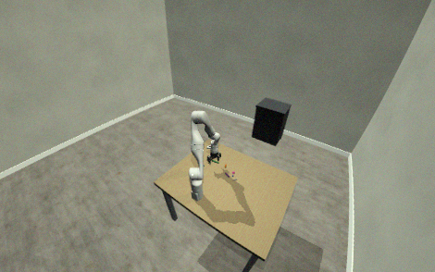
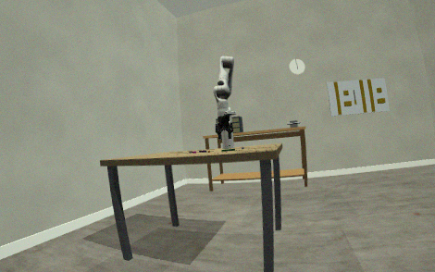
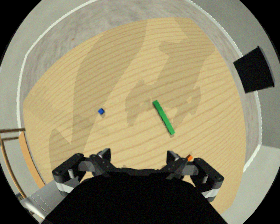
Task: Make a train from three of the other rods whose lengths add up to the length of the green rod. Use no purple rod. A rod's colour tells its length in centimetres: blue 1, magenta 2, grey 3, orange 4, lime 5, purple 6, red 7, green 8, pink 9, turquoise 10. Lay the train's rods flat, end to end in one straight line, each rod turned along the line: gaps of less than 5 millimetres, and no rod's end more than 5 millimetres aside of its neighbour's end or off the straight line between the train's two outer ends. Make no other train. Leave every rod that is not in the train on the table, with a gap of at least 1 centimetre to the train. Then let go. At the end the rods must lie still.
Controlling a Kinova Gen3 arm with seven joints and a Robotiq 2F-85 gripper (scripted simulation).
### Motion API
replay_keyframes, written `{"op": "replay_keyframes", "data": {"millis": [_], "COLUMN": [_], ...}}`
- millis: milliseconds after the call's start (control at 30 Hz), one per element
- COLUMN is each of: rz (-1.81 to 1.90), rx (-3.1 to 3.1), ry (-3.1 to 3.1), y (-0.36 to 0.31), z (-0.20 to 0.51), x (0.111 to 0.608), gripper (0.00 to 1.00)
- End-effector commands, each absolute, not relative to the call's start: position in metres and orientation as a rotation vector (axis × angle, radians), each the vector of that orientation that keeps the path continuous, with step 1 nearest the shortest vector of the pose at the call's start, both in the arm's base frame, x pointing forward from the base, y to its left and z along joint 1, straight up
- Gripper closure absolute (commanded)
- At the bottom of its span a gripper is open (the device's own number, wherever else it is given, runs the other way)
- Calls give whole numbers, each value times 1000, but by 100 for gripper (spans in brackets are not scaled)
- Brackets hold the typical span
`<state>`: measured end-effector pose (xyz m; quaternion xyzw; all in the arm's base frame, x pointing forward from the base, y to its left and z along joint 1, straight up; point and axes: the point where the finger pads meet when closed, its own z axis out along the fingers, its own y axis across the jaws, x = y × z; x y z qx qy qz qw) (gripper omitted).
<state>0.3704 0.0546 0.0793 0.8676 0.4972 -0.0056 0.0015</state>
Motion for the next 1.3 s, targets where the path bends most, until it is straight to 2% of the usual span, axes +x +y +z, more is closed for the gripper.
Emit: {"op": "replay_keyframes", "data": {"millis": [0,567,967,1267], "rz": [-14,-13,0,3], "rx": [2660,1860,1428,1336], "ry": [1675,2537,2794,2837], "y": [55,74,83,85], "z": [79,79,81,82], "x": [371,373,377,378], "gripper": [0,0,0,0]}}
